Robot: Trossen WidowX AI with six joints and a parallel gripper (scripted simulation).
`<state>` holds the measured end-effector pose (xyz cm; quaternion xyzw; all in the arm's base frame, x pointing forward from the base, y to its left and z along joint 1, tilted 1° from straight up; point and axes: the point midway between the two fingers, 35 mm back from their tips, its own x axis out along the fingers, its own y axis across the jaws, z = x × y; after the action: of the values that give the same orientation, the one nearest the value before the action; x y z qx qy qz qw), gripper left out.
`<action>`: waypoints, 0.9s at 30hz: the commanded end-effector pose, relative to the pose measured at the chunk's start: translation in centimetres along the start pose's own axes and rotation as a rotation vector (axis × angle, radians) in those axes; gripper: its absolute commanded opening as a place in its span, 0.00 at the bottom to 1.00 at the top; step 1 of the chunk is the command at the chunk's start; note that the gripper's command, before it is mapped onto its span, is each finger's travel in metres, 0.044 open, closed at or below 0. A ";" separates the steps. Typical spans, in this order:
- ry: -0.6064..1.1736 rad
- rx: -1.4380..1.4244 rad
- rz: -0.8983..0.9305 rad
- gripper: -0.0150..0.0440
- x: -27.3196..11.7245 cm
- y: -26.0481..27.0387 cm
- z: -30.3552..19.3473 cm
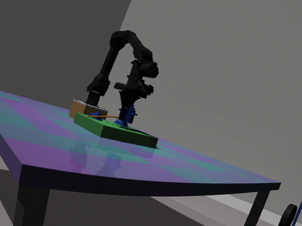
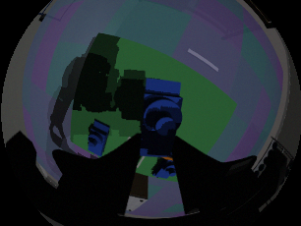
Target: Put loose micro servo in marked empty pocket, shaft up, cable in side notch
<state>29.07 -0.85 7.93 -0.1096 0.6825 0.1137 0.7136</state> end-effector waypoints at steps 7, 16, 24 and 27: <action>-0.002 0.307 -0.005 0.25 0.0 -0.1 0.0; -0.001 0.337 -0.005 0.25 0.0 0.2 -0.9; 0.001 0.337 -0.005 0.25 0.0 1.3 -3.8; 0.002 0.337 -0.005 0.25 0.0 1.7 -4.9</action>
<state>24.72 -0.75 7.64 0.0108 0.6941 -0.0015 0.7197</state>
